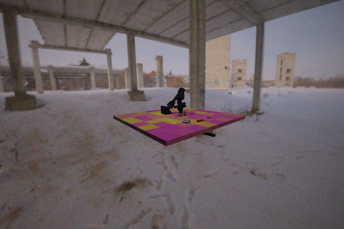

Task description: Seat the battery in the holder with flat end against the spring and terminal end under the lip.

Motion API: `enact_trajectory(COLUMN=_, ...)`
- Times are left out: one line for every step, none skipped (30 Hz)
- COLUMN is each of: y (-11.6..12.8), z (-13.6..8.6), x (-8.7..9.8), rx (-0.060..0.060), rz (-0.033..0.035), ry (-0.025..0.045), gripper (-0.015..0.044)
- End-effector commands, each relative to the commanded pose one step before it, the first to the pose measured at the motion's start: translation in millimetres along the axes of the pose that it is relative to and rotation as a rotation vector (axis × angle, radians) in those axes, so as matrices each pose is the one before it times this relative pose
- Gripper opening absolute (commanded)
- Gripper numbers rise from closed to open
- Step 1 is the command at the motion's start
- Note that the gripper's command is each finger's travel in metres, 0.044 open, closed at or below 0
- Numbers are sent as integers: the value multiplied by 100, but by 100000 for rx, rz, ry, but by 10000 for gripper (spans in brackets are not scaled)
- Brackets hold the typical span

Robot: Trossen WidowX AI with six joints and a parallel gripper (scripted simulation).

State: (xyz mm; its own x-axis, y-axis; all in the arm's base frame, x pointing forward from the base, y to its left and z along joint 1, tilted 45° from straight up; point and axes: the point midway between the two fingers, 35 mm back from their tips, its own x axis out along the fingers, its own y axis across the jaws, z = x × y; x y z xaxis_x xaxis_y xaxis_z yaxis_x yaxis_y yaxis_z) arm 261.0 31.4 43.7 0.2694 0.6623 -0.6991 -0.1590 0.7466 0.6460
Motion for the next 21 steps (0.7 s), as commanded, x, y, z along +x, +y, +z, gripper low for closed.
enact_trajectory(y=42, z=-330, x=260, rx=1012, rz=186, ry=-1577, gripper=65)
enact_trajectory(y=-13, z=-26, x=43, rx=48, rz=-89, ry=-570, gripper=65)
enact_trajectory(y=-11, z=-27, x=41, rx=46, rz=-93, ry=-552, gripper=65)
enact_trajectory(y=-10, z=-28, x=40, rx=46, rz=-89, ry=-553, gripper=65)
enact_trajectory(y=-9, z=-28, x=39, rx=45, rz=-85, ry=-553, gripper=65)
enact_trajectory(y=-8, z=-28, x=38, rx=45, rz=-81, ry=-553, gripper=65)
enact_trajectory(y=-7, z=-29, x=37, rx=44, rz=-86, ry=-551, gripper=65)
enact_trajectory(y=-6, z=-29, x=36, rx=43, rz=-82, ry=-552, gripper=65)
enact_trajectory(y=-5, z=-30, x=35, rx=43, rz=-78, ry=-553, gripper=65)
enact_trajectory(y=-5, z=-30, x=35, rx=43, rz=-74, ry=-553, gripper=65)
enact_trajectory(y=-4, z=-30, x=34, rx=43, rz=-69, ry=-553, gripper=65)
enact_trajectory(y=-3, z=-31, x=33, rx=43, rz=-65, ry=-554, gripper=65)
enact_trajectory(y=-2, z=-31, x=32, rx=43, rz=-61, ry=-554, gripper=65)
enact_trajectory(y=-1, z=-31, x=31, rx=42, rz=-56, ry=-554, gripper=65)
enact_trajectory(y=-1, z=-32, x=30, rx=42, rz=-52, ry=-554, gripper=65)
enact_trajectory(y=0, z=-32, x=29, rx=42, rz=-48, ry=-554, gripper=65)
enact_trajectory(y=1, z=-32, x=28, rx=42, rz=-43, ry=-555, gripper=65)
enact_trajectory(y=2, z=-33, x=27, rx=42, rz=-39, ry=-555, gripper=65)
enact_trajectory(y=2, z=-33, x=26, rx=42, rz=-35, ry=-554, gripper=65)
enact_trajectory(y=3, z=-34, x=25, rx=42, rz=-31, ry=-555, gripper=65)
enact_trajectory(y=4, z=-34, x=24, rx=41, rz=-26, ry=-555, gripper=65)
